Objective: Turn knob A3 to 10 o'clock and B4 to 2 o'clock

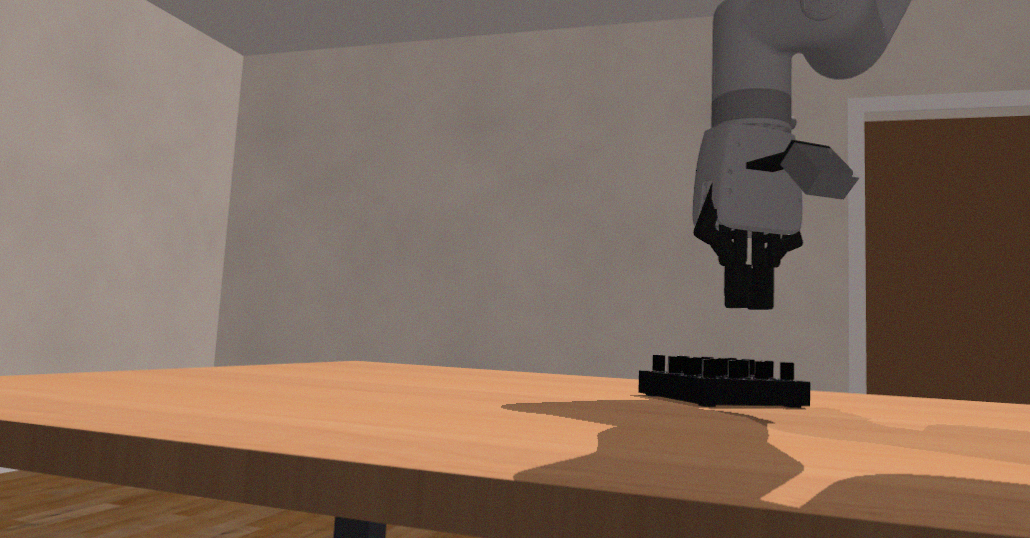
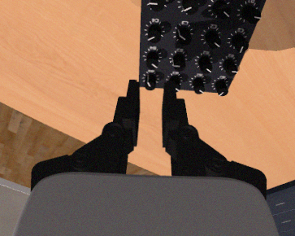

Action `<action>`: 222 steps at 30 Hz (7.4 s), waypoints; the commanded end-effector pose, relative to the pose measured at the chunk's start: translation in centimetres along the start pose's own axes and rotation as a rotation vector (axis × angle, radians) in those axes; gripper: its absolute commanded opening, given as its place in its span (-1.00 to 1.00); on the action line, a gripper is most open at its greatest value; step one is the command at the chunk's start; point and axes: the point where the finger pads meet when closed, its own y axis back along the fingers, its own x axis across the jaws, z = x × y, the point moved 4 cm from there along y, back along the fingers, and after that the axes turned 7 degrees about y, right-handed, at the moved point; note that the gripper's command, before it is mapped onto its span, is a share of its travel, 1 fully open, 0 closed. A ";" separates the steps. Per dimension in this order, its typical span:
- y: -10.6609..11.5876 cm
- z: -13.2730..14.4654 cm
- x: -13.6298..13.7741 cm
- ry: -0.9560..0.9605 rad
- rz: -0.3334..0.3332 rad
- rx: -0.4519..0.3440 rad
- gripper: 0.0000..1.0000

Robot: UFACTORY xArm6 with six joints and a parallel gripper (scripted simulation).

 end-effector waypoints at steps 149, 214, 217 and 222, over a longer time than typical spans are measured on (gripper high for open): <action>-5.5 0.1 0.0 0.000 0.002 -0.003 -0.61; -5.5 0.1 0.0 -0.003 0.002 -0.003 -0.84; -5.5 0.1 0.0 -0.009 0.002 -0.003 -0.84; -5.5 0.1 0.0 -0.020 0.002 -0.003 -0.84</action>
